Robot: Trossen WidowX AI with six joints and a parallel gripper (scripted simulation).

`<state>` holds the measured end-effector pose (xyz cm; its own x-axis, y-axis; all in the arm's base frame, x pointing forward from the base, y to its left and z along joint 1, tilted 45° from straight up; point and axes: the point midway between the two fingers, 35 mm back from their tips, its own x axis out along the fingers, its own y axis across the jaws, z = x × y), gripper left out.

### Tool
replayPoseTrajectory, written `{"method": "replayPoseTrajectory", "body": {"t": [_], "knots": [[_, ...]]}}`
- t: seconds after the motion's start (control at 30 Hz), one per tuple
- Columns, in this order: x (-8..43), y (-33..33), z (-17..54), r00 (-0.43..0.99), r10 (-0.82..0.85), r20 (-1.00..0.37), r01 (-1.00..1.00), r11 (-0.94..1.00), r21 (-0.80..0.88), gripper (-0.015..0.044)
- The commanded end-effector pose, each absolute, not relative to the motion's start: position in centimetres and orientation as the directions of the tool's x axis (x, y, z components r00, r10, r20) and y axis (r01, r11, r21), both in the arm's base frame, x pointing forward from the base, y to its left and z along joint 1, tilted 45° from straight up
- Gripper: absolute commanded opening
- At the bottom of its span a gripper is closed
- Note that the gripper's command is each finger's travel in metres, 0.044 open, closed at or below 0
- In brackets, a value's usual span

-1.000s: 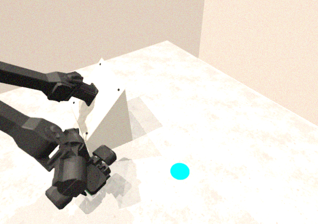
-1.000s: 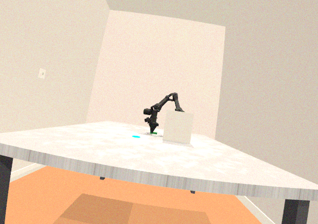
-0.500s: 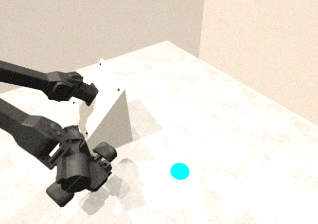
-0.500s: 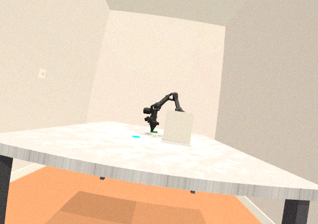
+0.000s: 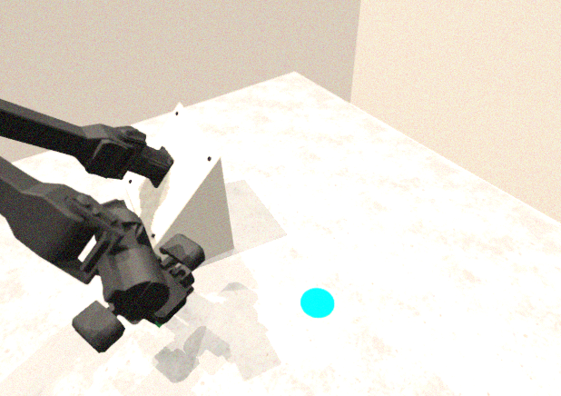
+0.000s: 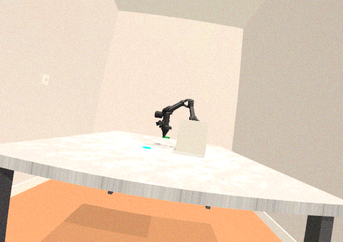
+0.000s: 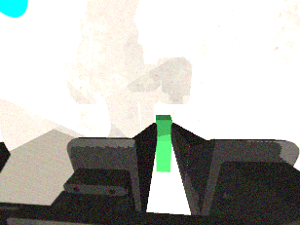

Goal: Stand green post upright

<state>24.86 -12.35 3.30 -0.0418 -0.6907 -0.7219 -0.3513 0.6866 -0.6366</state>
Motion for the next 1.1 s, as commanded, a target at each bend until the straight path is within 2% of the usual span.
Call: {"method": "replayPoseTrajectory", "body": {"t": [0.0, 0.53, 1.07], "knots": [[25.1, -11.5, 4.4, -0.032, -0.695, -0.719, -0.341, 0.684, -0.645, 0.0023], [24.6, -8.3, 8.1, -0.033, -0.702, -0.711, -0.342, 0.677, -0.652, 0.0023], [26.6, -6.0, 6.8, -0.03, -0.686, -0.727, -0.454, 0.657, -0.602, 0.0023]]}}
